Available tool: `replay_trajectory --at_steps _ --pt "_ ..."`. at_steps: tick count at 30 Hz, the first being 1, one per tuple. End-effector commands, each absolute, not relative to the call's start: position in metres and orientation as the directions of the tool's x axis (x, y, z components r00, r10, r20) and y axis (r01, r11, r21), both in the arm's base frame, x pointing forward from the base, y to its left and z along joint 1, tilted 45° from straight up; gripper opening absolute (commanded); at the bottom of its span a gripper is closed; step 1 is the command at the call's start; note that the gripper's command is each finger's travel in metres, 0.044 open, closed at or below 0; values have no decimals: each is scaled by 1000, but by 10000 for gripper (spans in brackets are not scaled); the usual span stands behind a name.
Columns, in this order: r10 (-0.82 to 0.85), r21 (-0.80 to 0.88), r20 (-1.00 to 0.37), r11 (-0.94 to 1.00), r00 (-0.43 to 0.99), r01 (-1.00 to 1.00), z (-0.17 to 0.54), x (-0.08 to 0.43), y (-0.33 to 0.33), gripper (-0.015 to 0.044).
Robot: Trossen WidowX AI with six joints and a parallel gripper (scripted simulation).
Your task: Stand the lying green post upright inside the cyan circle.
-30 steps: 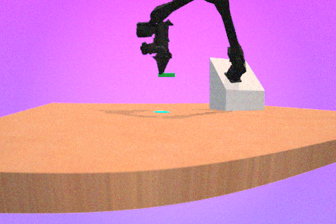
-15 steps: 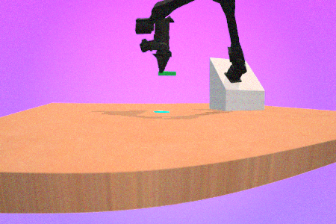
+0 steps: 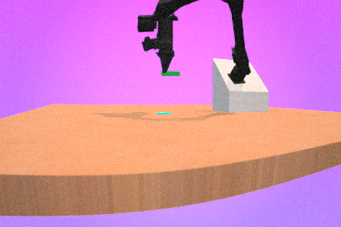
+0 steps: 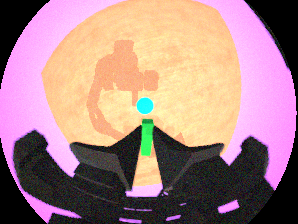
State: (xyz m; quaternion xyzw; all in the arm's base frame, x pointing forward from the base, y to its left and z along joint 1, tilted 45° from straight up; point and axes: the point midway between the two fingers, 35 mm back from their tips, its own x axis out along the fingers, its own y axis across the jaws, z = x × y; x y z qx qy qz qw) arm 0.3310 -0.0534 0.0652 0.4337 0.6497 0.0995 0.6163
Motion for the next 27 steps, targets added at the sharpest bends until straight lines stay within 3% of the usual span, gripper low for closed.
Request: replay_trajectory --at_steps 1,27 --pt "676 656 -724 613 138 440 63 332 -52 23" --pt "555 563 -817 710 156 423 35 334 -47 23"
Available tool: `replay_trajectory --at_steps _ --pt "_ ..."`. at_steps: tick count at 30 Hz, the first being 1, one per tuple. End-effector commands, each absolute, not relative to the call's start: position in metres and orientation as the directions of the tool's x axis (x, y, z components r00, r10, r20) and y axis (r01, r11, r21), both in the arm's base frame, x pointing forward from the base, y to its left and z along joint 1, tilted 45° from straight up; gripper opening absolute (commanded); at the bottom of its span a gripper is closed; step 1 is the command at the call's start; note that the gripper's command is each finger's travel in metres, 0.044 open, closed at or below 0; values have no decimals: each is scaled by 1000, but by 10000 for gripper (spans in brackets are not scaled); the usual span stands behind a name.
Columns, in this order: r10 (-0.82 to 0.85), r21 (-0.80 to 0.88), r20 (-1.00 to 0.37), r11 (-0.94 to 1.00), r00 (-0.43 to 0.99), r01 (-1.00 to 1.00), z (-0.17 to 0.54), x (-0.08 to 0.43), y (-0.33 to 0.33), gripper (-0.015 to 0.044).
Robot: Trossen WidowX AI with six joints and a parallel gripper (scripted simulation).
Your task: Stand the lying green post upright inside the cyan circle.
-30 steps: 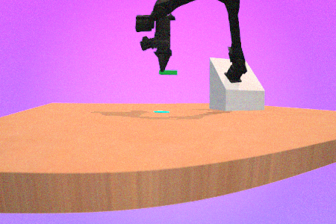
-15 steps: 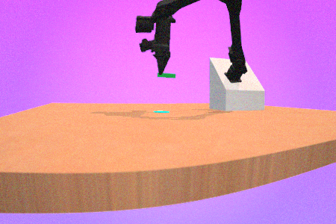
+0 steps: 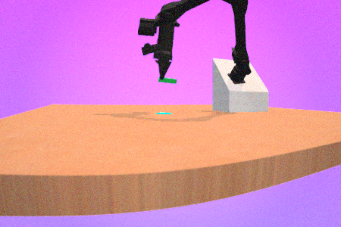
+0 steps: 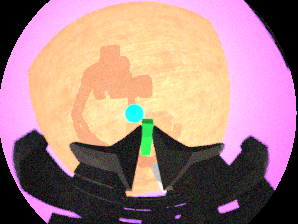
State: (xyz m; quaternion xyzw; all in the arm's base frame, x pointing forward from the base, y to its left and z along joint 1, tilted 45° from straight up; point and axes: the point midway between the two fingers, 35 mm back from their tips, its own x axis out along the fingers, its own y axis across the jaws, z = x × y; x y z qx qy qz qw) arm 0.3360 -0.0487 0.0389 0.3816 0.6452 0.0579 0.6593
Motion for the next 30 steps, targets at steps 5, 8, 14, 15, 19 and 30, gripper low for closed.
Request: replay_trajectory --at_steps 5,8,14,15,19,30 --pt "530 544 -832 726 163 420 30 334 -47 23" --pt "515 533 -841 735 168 419 27 335 -46 23" --pt "484 512 -856 751 180 417 22 335 -46 23" --pt "479 508 -859 753 182 417 21 336 -46 23" --pt "458 494 -868 763 190 416 18 336 -45 23" --pt "401 457 -890 786 218 416 9 338 -44 23"
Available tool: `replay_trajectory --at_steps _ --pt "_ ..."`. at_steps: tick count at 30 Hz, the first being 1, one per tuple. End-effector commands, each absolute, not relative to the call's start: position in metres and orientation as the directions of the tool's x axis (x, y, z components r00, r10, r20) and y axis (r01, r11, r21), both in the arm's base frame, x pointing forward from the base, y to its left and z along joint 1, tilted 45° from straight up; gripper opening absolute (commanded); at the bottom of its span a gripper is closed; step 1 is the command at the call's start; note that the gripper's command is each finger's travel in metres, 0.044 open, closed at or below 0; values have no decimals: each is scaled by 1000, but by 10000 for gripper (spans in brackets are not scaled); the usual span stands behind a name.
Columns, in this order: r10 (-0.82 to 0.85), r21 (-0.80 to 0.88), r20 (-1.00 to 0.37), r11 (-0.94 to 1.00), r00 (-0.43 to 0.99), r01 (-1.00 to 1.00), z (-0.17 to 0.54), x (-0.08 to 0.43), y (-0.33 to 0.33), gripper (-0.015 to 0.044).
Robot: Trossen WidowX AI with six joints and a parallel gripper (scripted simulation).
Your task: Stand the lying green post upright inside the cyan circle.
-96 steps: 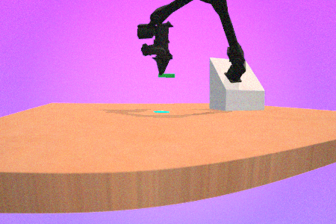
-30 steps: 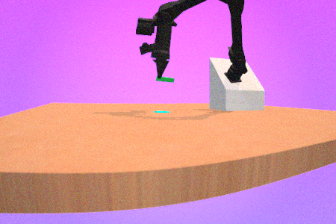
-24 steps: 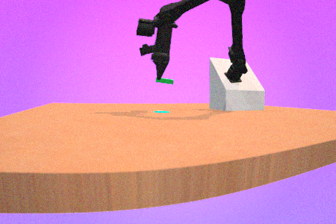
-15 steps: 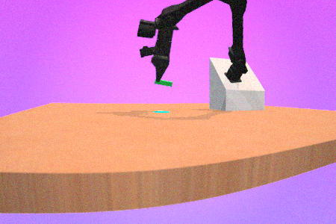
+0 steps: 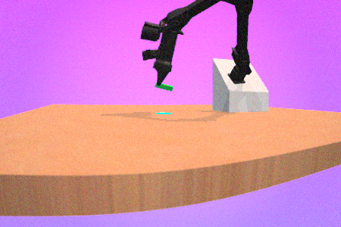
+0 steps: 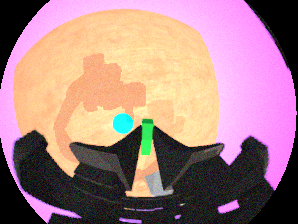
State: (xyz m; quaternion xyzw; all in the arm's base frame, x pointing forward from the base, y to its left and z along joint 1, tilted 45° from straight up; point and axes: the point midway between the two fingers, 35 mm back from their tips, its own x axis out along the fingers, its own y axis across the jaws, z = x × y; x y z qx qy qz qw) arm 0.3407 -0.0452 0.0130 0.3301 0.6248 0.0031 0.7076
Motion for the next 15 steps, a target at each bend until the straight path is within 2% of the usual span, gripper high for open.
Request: replay_trajectory --at_steps 1,15 --pt "396 453 -891 788 221 416 9 338 -44 23" --pt "324 410 -909 810 264 419 0 341 -43 23"
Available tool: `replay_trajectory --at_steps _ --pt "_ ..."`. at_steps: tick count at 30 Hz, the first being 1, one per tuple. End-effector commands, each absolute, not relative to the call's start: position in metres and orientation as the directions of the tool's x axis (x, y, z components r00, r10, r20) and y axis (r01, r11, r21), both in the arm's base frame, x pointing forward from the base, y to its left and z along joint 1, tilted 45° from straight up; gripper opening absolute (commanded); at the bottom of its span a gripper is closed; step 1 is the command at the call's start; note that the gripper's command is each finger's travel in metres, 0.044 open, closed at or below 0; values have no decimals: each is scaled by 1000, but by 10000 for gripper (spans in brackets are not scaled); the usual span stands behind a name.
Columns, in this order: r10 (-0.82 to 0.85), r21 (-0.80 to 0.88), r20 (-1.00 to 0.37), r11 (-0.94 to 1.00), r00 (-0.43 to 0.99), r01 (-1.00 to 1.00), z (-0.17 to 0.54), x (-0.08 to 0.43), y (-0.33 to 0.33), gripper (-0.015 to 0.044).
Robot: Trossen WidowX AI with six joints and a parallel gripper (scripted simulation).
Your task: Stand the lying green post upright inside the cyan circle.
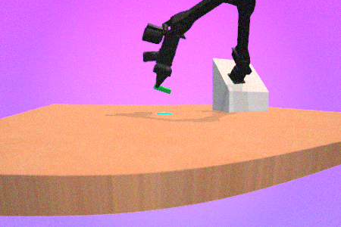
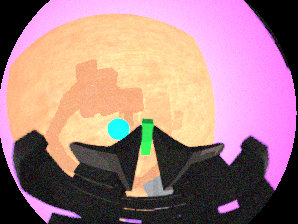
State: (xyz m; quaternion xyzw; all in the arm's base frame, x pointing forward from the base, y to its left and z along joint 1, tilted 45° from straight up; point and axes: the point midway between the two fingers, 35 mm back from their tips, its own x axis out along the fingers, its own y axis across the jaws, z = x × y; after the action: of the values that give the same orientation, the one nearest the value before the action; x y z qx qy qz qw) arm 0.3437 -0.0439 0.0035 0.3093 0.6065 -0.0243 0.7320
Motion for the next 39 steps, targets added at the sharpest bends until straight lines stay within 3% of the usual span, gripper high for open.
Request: replay_trajectory --at_steps 1,39 --pt "318 407 -910 811 267 420 0 341 -43 23" --pt "130 326 -901 832 413 449 -12 348 -40 23"
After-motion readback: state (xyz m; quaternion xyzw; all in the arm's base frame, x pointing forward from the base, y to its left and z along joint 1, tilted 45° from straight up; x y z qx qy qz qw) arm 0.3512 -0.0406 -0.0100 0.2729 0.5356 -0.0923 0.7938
